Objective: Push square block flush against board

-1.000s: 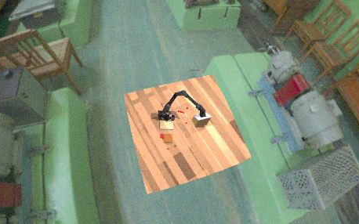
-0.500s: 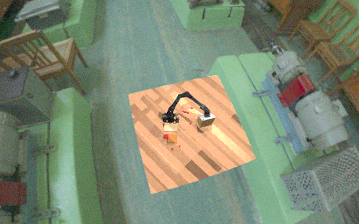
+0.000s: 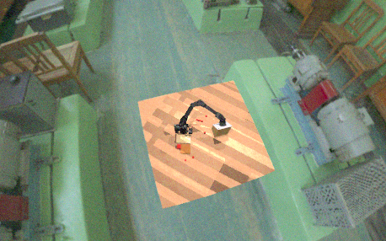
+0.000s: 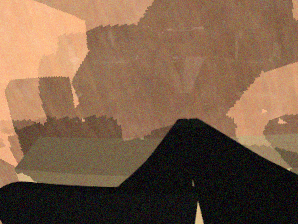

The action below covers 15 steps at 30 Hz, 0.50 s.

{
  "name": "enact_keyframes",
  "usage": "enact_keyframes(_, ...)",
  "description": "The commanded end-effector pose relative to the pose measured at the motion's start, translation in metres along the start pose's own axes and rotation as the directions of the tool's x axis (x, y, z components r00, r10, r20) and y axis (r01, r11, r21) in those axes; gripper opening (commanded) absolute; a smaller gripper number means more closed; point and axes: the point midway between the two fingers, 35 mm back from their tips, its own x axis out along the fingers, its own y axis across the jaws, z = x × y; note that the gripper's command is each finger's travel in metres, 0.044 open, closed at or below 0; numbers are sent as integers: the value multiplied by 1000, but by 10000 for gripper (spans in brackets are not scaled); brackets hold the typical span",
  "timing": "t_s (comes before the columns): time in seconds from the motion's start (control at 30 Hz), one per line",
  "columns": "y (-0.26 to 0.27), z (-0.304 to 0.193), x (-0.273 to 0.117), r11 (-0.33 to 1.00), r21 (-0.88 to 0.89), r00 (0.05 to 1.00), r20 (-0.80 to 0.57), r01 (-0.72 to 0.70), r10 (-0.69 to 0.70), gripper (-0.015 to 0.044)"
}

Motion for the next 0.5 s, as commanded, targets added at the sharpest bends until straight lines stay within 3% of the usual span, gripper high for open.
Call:
enact_keyframes(0.0,-5,-7,6,1000,-5,1000,-7,17,-17,0)
enact_keyframes(0.47,-2,14,6,1000,-5,1000,-8,17,-17,0)
